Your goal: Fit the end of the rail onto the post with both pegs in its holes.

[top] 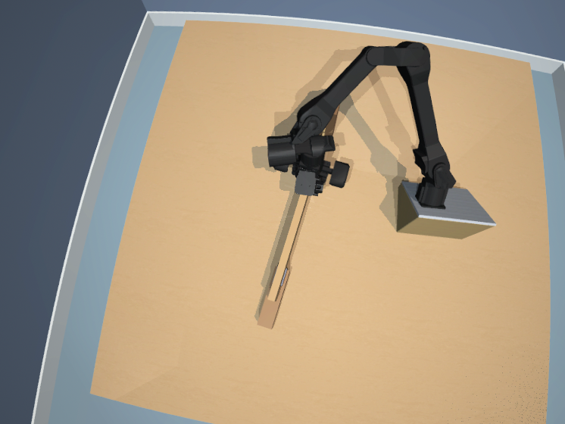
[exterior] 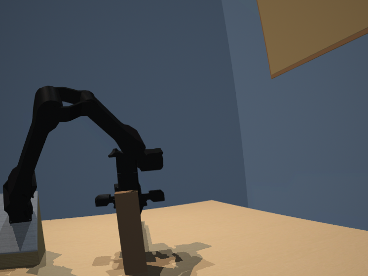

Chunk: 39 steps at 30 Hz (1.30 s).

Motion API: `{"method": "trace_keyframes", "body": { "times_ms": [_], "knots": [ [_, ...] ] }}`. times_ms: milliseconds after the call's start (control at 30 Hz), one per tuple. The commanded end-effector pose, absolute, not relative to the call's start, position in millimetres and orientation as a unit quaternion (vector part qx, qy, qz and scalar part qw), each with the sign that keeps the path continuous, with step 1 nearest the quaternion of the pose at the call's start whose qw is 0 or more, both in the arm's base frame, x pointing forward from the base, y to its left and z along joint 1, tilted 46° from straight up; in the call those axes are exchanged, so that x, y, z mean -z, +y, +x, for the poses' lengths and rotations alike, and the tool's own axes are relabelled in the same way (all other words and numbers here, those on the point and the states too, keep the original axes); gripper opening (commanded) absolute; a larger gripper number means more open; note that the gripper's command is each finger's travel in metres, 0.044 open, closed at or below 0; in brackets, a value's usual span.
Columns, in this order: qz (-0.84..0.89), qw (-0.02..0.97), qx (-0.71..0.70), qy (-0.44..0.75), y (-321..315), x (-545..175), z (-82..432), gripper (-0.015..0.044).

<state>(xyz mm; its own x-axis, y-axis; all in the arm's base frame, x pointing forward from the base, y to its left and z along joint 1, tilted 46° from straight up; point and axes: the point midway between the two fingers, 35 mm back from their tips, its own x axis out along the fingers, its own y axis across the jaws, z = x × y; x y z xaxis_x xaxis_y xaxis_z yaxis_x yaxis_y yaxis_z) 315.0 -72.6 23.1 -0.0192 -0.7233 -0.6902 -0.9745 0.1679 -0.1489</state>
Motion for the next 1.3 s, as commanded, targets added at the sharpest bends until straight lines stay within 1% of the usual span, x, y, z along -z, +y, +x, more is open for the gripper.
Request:
{"method": "trace_keyframes", "body": {
  "times_ms": [0, 1267],
  "knots": [
    [-0.620, 0.333, -0.190, 0.685, -71.0, -25.1, 316.1, 0.0000],
    [-0.620, 0.333, -0.190, 0.685, -69.5, -22.5, 316.6, 0.0000]
  ]
}}
